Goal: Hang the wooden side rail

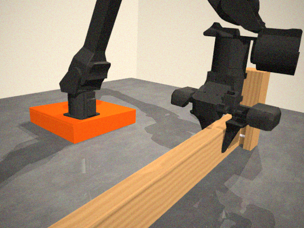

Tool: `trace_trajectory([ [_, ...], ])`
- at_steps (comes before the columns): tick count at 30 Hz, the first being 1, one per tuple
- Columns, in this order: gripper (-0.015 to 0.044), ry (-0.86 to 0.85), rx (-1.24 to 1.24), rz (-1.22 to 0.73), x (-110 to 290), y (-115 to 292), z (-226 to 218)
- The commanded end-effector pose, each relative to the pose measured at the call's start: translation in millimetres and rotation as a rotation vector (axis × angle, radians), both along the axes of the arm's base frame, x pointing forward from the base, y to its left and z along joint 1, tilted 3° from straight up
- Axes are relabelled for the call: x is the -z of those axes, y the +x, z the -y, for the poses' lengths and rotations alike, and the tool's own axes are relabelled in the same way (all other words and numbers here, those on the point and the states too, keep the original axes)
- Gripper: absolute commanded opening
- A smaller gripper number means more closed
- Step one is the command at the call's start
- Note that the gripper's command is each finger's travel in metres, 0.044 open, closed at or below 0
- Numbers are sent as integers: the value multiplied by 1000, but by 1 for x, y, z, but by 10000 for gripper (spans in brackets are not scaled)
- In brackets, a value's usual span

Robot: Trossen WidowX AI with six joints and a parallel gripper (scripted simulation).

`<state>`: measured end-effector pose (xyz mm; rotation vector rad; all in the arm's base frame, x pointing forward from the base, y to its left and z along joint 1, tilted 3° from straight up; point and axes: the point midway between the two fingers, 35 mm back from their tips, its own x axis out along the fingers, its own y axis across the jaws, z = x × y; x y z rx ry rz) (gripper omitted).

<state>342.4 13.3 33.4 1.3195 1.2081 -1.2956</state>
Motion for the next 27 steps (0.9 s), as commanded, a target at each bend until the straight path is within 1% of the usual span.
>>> trace_trajectory([
  [1, 0, -2, 3, 22, -7, 5, 0],
  [27, 0, -2, 3, 22, -4, 5, -4],
])
